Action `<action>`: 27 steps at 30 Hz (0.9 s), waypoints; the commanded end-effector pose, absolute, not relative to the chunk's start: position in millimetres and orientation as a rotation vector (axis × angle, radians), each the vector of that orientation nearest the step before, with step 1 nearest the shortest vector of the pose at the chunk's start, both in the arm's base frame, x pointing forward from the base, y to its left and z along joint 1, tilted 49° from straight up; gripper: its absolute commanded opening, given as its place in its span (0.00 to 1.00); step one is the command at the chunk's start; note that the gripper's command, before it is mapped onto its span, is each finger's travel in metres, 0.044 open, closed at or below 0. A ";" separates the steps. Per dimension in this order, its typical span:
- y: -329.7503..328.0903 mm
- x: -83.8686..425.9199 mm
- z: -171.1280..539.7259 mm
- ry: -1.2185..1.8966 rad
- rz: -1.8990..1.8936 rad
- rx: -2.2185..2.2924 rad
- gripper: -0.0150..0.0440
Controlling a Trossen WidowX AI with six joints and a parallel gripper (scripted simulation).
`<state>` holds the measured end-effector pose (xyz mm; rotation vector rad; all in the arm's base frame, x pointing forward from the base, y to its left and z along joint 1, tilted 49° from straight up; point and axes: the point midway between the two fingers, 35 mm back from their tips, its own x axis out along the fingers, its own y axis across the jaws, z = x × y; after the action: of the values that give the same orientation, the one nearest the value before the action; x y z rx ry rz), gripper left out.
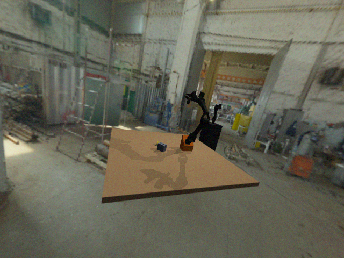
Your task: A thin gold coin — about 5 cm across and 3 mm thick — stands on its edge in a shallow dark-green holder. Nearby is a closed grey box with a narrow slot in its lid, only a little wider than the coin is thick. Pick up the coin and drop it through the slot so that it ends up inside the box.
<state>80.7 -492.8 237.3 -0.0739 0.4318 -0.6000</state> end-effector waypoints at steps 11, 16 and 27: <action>-397.8 260.8 91.8 0.624 -0.378 1.062 0.53; -336.0 305.1 47.5 0.811 -0.355 1.371 0.53; -179.9 351.8 -31.6 1.409 -0.771 2.018 0.53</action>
<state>344.3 -231.8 -8.8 1.8431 1.1949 -0.5400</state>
